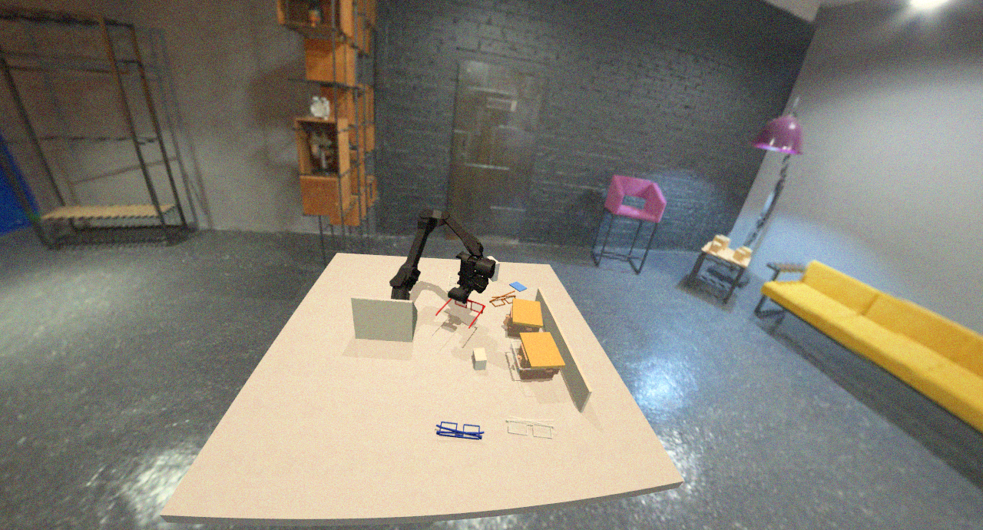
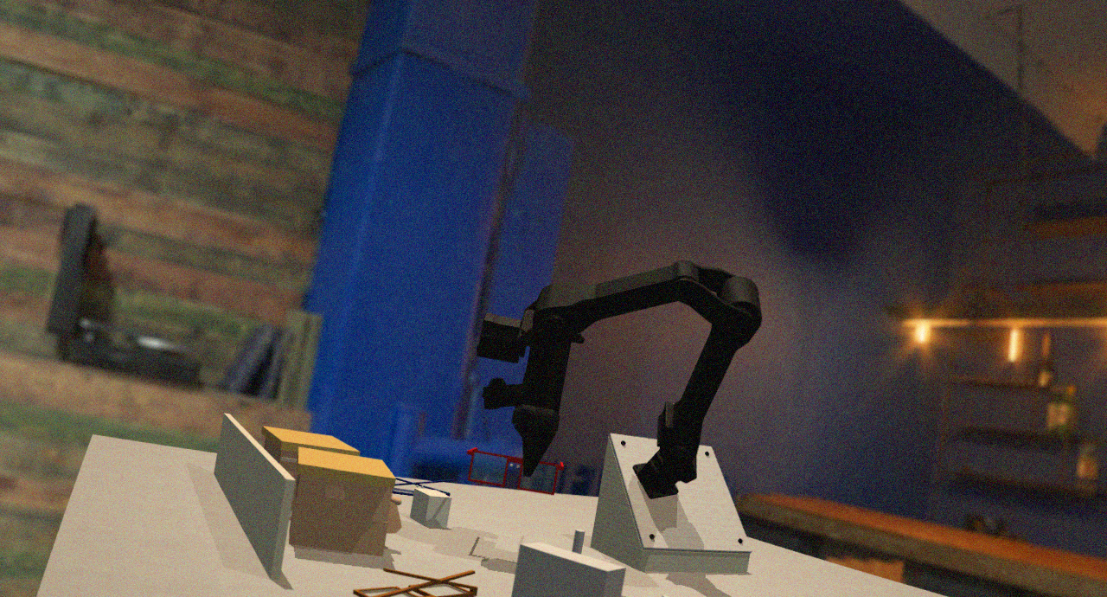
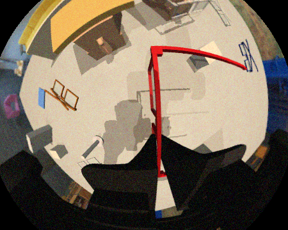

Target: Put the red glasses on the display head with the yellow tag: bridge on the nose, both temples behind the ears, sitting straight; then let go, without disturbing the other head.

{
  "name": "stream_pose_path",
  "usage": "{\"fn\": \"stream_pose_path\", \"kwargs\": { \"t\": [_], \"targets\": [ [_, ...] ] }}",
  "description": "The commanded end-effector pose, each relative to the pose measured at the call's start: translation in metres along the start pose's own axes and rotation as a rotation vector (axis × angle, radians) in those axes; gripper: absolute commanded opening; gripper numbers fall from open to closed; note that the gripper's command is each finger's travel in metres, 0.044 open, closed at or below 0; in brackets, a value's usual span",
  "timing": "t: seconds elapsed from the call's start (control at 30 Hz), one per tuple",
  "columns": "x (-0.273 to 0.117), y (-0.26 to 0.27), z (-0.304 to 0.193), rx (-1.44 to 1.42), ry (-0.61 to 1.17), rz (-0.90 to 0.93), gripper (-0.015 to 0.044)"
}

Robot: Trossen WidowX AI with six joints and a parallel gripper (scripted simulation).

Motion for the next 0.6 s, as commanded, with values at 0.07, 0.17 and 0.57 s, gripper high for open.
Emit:
{"fn": "stream_pose_path", "kwargs": {
  "t": [0.07, 0.17, 0.57],
  "targets": [
    [-0.006, -0.013, 0.006, -0.126, -0.016, 0.035, 0.0],
    [-0.009, -0.02, 0.009, -0.2, -0.03, 0.053, 0.0],
    [-0.022, -0.05, 0.018, -0.498, -0.108, 0.112, 0.0]
  ]
}}
Point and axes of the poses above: the point midway between the two fingers, 35 mm back from their tips, its own x axis out along the fingers, its own y axis across the jaws, z = x × y, the point moved 8 cm from there along -x, back along the fingers, and after that the axes turned 7 degrees about x, right-handed, at the moved point
